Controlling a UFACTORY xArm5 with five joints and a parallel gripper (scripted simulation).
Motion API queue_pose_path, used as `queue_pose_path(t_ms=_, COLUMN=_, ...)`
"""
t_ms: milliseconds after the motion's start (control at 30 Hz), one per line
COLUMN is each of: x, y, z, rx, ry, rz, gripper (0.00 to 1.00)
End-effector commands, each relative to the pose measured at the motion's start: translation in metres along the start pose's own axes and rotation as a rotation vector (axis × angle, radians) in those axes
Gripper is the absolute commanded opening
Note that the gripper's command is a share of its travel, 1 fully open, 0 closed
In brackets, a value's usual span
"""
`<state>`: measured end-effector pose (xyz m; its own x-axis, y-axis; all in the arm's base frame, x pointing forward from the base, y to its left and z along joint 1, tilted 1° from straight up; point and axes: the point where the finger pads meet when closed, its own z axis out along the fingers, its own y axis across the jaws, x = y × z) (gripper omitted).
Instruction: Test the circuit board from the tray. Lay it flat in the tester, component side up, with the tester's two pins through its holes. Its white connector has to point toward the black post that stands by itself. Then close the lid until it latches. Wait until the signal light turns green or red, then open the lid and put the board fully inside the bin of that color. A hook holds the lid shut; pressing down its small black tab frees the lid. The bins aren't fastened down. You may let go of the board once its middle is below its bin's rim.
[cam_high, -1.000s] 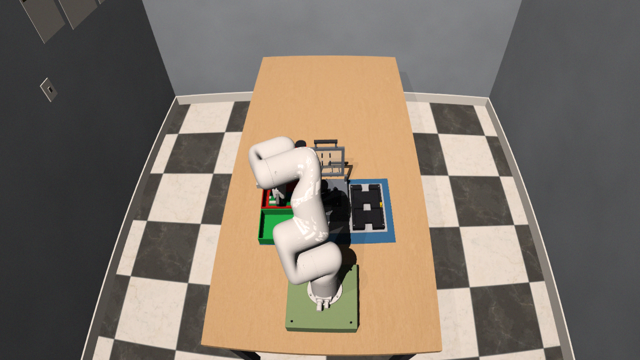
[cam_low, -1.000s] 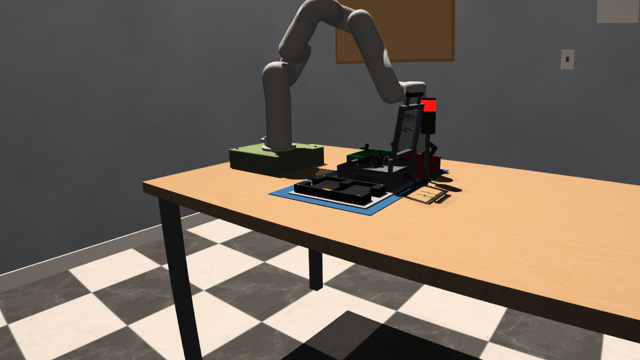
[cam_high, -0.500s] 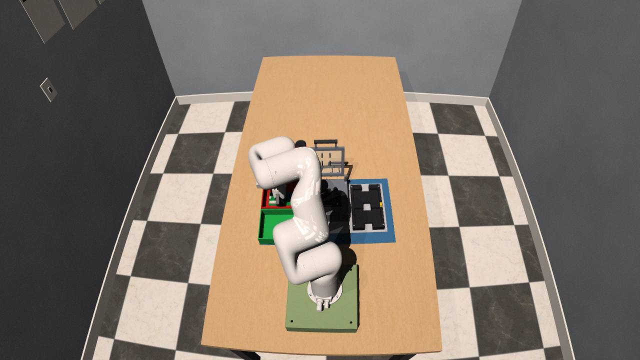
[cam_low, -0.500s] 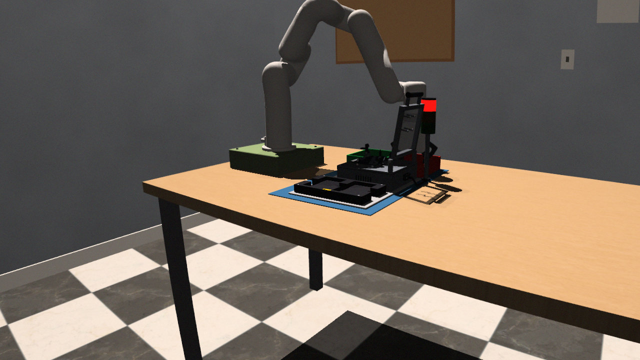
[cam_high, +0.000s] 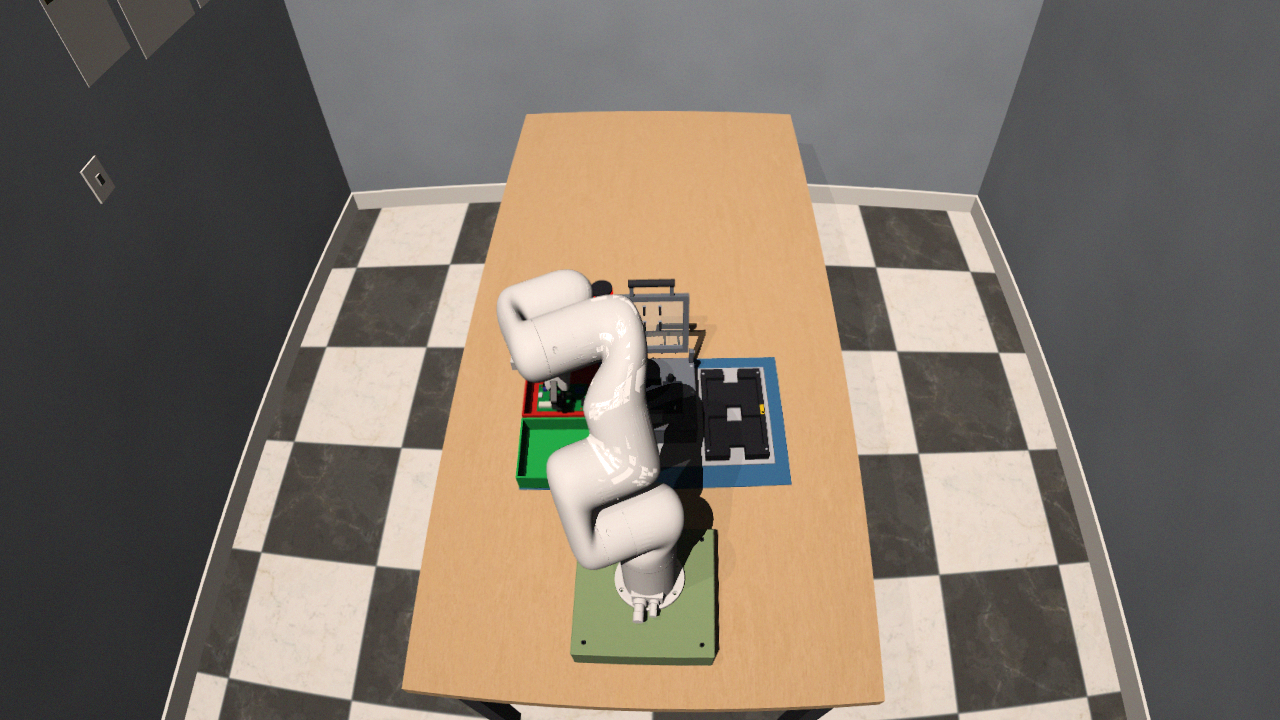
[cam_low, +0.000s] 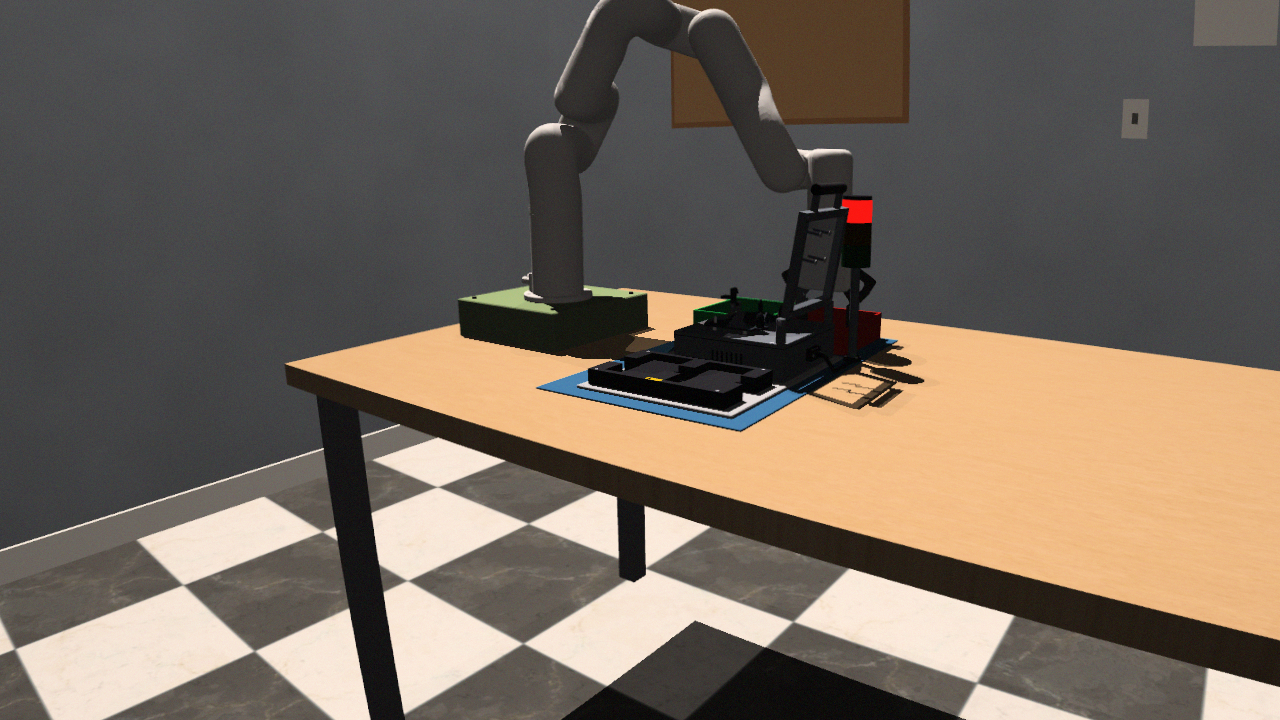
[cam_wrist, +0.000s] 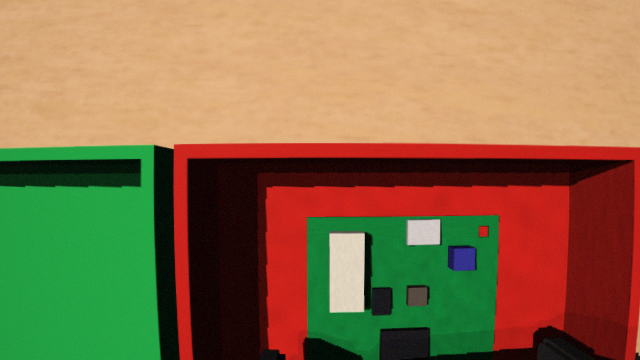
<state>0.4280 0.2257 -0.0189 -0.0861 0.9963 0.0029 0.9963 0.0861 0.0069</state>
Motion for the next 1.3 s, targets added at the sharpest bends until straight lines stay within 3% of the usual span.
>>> queue_pose_path(t_ms=0, x=0.000, y=0.001, z=-0.018, rx=-0.003, ry=0.001, rz=0.000, gripper=1.00)
queue_pose_path(t_ms=300, x=0.000, y=0.001, z=-0.083, rx=-0.003, ry=0.001, rz=0.000, gripper=1.00)
queue_pose_path(t_ms=467, x=0.000, y=0.001, z=-0.107, rx=-0.003, ry=0.001, rz=0.000, gripper=1.00)
queue_pose_path(t_ms=733, x=0.000, y=0.001, z=-0.118, rx=-0.003, ry=0.001, rz=0.000, gripper=1.00)
queue_pose_path(t_ms=1267, x=0.000, y=0.001, z=-0.118, rx=-0.003, ry=0.001, rz=0.000, gripper=1.00)
